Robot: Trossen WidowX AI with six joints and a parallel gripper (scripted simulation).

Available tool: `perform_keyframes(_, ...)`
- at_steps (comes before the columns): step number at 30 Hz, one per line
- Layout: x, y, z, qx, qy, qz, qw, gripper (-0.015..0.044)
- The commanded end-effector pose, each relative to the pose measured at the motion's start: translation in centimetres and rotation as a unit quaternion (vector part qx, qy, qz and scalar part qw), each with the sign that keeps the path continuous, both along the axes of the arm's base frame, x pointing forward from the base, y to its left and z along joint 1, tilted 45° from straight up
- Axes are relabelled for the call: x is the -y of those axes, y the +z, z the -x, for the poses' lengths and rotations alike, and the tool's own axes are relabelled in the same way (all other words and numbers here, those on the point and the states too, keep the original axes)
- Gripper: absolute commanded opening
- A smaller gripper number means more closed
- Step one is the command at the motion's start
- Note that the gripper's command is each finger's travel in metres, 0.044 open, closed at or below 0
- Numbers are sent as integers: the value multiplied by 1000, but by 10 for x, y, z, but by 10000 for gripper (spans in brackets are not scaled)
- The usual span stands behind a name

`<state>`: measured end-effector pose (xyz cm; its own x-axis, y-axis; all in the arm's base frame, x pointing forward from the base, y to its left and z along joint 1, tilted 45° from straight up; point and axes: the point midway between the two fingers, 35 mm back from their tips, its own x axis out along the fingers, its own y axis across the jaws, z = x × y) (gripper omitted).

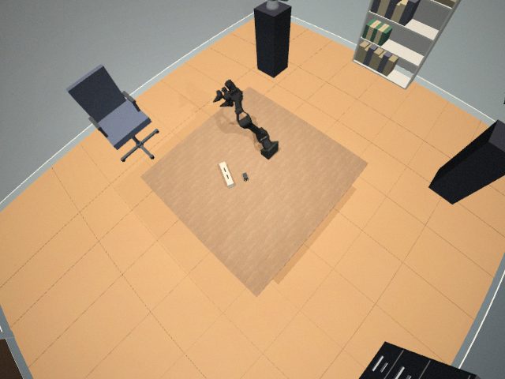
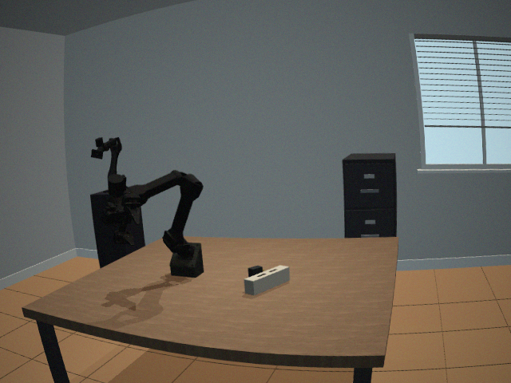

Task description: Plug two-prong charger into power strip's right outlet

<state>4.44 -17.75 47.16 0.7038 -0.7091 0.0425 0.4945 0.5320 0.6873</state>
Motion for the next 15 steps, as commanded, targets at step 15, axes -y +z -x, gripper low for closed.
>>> perform_keyframes(15,24,-2,-4,25,27,0,999,440)
